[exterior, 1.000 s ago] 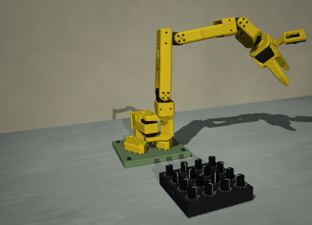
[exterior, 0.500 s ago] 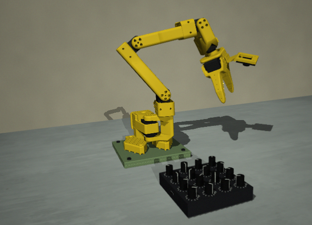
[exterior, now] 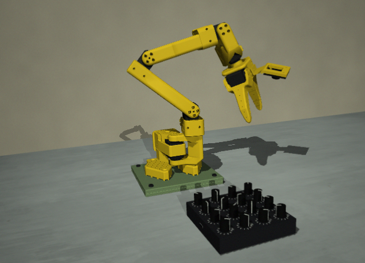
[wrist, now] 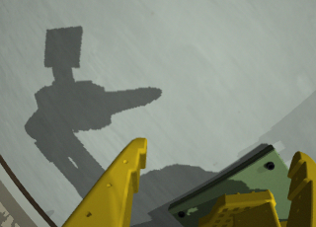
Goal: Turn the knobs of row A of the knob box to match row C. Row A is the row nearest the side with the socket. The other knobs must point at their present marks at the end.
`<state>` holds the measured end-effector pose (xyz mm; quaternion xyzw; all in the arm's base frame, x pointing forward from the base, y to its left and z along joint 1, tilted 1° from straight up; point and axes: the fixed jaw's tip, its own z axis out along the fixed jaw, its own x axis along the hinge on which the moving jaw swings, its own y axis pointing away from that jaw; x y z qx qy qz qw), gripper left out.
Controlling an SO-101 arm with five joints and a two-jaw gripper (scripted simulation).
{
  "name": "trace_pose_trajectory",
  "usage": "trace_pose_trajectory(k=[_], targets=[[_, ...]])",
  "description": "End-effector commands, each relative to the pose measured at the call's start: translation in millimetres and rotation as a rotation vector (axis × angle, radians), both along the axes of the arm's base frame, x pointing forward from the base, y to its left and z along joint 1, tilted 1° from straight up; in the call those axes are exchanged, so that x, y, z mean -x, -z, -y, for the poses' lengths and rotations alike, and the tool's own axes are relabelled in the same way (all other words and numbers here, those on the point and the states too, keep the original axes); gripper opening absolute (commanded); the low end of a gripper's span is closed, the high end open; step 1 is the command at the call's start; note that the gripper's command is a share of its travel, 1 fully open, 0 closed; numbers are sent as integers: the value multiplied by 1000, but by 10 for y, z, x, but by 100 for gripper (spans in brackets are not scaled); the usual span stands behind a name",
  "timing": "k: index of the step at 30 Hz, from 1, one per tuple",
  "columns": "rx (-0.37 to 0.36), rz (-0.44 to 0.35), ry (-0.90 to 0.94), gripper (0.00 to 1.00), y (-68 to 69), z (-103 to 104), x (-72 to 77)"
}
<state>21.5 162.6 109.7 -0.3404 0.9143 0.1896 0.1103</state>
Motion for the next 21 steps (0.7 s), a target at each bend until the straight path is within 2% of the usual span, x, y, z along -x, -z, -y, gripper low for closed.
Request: trace_pose_trajectory(k=[1,8,10,21], targets=[[19,1,12,40,32,42,-31],[26,26,66,40,34,82,-200],[26,26,66,40,34,82,-200],[64,98,241,40,39,331,-701]])
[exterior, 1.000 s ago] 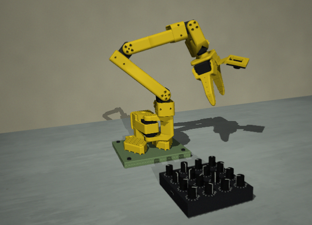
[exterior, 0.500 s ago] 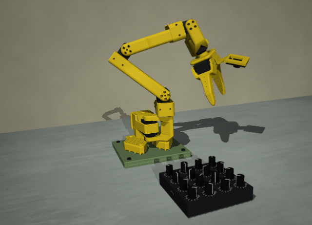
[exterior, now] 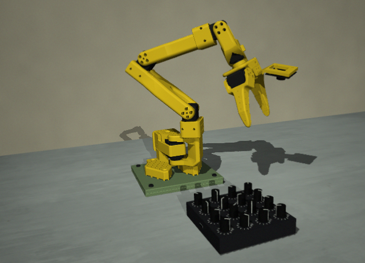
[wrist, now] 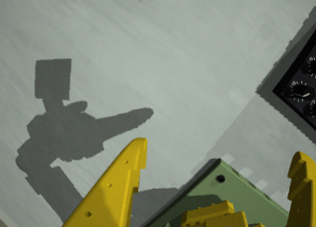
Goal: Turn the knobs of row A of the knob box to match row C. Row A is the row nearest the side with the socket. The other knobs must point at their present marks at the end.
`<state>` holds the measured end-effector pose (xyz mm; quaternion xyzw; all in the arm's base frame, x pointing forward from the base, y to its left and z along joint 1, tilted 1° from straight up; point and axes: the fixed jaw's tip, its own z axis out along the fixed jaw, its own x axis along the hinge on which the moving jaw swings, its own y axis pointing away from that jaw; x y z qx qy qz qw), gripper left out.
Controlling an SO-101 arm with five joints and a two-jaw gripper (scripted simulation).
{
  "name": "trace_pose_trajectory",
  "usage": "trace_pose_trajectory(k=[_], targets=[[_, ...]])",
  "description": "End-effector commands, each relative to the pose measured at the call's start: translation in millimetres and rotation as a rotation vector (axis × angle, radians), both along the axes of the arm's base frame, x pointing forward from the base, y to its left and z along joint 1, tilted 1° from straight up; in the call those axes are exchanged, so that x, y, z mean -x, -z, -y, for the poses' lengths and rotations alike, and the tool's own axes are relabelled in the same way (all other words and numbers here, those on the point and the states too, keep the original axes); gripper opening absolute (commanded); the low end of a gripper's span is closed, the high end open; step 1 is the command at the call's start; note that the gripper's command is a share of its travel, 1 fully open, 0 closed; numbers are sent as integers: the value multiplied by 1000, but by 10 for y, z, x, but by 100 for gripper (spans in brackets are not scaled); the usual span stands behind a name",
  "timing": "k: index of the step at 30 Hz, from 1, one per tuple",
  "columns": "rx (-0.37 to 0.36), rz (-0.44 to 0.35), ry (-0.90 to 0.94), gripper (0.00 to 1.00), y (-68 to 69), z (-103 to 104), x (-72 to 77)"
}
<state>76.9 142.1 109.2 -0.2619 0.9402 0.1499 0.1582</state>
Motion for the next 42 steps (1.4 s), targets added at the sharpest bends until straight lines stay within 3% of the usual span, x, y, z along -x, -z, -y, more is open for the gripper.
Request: trace_pose_trajectory(k=[1,4,6,12,18,30,42], targets=[[36,23,73,40,35,165,-196],[56,43,133,40,37,293,-338],[56,43,133,40,37,293,-338],[101,75,249,40,41,590,-564],[145,94,348,40,45,876,-696],[190,104,438,40,48,1161,-764],[196,105,450,40,49,1200,-769]])
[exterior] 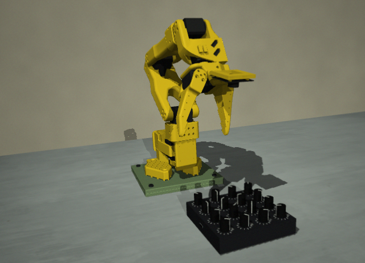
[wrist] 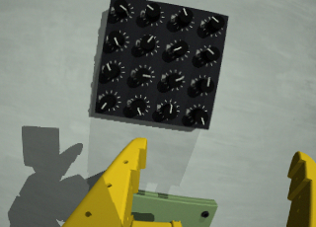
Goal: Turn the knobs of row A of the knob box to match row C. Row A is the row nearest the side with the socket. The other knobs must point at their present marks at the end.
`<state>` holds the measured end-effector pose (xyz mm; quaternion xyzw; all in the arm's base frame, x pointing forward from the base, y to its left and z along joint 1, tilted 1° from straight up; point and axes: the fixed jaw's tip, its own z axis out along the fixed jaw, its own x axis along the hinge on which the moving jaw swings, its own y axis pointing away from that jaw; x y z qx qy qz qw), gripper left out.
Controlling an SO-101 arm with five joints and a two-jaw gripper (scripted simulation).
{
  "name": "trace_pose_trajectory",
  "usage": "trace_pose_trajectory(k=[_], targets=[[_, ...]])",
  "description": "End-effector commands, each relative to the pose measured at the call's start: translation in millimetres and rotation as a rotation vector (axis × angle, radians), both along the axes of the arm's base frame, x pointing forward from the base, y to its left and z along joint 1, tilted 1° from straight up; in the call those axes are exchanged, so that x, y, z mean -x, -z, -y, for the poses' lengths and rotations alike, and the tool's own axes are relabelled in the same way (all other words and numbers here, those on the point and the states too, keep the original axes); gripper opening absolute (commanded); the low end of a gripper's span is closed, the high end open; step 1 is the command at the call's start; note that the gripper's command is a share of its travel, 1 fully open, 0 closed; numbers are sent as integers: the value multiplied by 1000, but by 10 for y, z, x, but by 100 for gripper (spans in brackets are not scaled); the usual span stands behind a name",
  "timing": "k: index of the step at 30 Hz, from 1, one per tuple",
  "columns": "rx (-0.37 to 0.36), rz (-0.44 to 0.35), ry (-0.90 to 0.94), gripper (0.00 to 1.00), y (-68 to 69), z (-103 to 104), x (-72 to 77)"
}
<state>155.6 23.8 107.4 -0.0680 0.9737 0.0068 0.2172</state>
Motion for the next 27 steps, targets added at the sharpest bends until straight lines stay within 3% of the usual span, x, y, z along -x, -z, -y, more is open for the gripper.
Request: trace_pose_trajectory(k=[1,27], targets=[[4,-14,2,40,32,17,17],[9,-30,4,40,65,33,34]])
